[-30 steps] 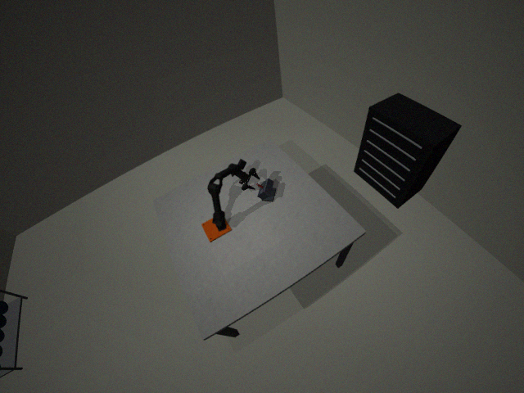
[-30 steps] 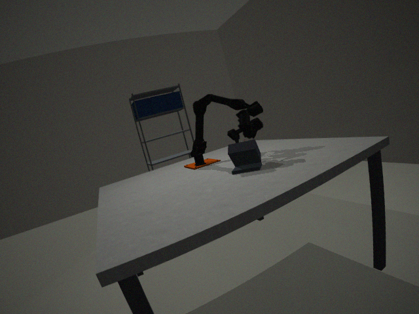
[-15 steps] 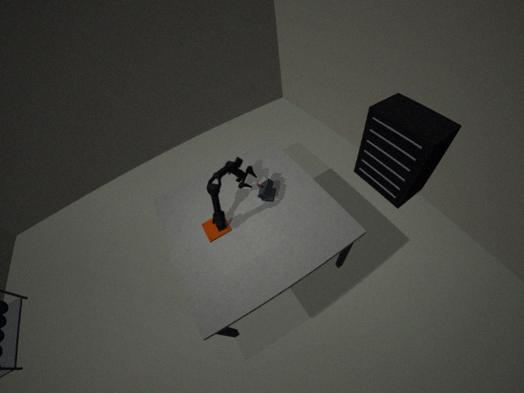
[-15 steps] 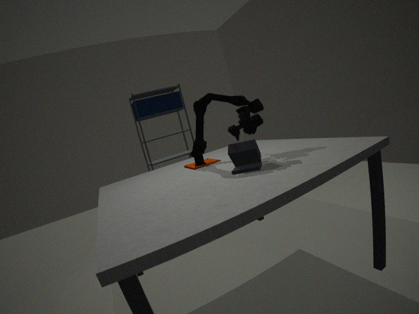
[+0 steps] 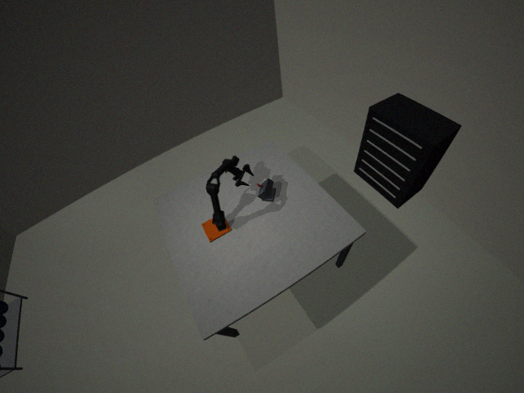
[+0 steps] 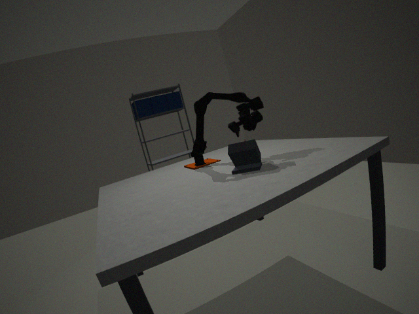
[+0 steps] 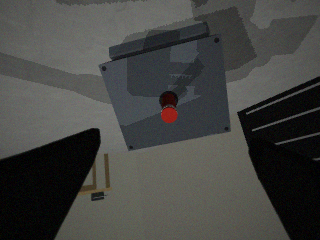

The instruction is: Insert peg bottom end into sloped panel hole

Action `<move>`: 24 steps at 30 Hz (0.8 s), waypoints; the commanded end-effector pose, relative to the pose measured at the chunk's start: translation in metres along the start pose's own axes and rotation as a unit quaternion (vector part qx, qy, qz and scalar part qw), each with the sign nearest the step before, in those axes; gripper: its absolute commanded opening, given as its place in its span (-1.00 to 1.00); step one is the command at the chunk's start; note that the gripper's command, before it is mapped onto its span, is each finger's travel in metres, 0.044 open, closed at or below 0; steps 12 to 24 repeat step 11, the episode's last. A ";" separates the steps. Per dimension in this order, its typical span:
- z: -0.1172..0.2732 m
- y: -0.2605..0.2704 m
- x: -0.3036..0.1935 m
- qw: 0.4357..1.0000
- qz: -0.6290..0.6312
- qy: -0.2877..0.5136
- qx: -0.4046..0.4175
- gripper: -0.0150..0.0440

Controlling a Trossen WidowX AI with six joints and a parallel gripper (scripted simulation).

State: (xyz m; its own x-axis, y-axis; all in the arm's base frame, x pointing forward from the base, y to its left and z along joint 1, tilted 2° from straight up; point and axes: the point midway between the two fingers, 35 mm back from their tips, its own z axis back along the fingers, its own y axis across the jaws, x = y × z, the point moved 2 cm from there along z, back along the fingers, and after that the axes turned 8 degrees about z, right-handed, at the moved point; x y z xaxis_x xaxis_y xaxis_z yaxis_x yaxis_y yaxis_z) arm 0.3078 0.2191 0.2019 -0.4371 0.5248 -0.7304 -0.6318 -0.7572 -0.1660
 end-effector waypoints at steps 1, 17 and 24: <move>0.005 0.000 -0.001 1.000 -0.003 0.002 -0.001 1.00; 0.017 0.000 0.000 1.000 -0.003 0.001 -0.001 1.00; 0.017 0.000 0.000 1.000 -0.003 0.001 -0.001 1.00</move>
